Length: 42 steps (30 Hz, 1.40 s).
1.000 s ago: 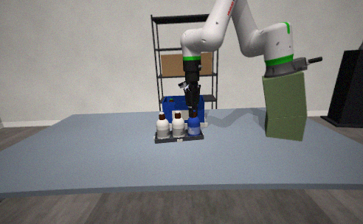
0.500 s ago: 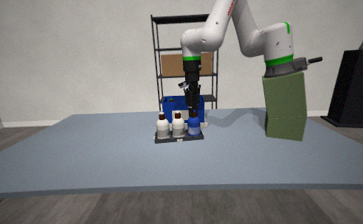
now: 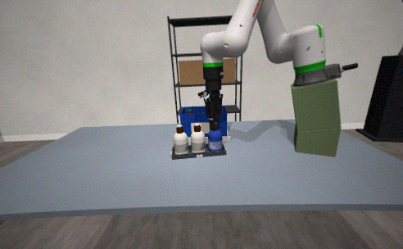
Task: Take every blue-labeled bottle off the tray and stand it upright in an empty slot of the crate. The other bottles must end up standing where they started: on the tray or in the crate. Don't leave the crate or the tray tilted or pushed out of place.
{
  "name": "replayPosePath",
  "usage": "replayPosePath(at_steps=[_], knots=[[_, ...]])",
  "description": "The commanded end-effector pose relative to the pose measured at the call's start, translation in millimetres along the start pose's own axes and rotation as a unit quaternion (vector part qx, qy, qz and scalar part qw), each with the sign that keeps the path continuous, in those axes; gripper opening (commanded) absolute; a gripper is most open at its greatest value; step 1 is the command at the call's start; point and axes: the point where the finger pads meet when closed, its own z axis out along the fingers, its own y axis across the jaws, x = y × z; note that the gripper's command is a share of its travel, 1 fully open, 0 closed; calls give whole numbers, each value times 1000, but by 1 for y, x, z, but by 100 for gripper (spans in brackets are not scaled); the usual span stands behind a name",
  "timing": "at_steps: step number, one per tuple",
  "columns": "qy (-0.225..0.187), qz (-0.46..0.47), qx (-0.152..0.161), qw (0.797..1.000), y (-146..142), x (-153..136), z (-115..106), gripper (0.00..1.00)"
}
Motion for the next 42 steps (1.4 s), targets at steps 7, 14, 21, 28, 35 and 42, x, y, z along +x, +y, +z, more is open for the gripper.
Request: replayPosePath(at_steps=[7, 14, 21, 28, 35, 42], knots=[[1, 0, 1, 1000, -1, 1, -1, 10], [1, 0, 1, 1000, -1, 1, -2, 10], [1, 0, 1, 1000, -1, 1, -3, 10], [1, 0, 1, 1000, -1, 1, -5, 10], [1, 0, 1, 1000, -1, 1, -7, 10], [1, 0, 1, 1000, -1, 1, -9, 10]])
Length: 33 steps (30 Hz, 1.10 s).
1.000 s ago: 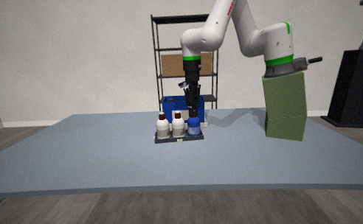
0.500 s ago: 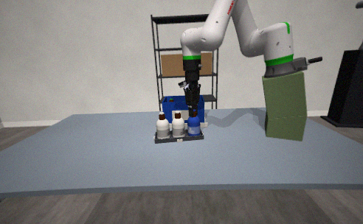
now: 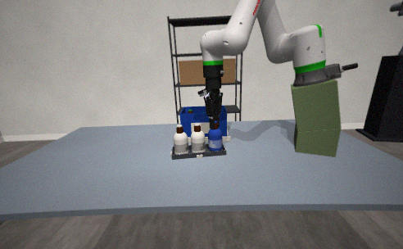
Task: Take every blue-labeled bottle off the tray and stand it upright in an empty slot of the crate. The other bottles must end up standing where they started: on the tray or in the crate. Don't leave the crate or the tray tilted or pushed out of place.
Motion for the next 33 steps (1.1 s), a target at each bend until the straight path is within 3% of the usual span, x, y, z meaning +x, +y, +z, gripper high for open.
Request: replayPosePath(at_steps=[1, 33], knots=[[1, 0, 1, 1000, -1, 1, -2, 10], [1, 0, 1, 1000, -1, 1, -20, 10]])
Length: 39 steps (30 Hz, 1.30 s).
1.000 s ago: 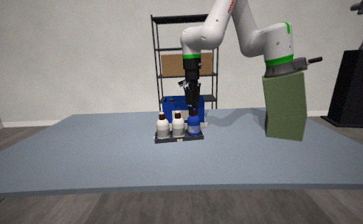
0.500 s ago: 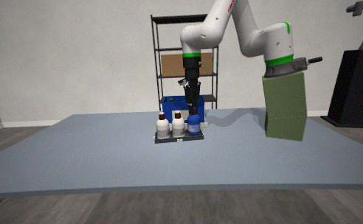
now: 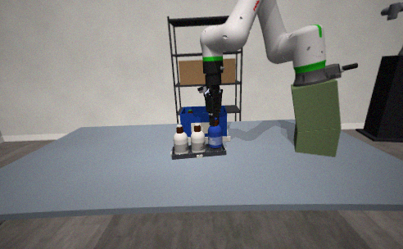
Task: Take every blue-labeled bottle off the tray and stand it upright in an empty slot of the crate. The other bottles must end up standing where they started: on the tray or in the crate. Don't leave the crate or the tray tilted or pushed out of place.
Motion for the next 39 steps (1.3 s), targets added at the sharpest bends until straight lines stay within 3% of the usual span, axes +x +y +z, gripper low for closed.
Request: replayPosePath(at_steps=[1, 39], knots=[[1, 0, 1, 1000, -1, 1, -3, 10], [1, 0, 1, 1000, -1, 1, -35, 10]])
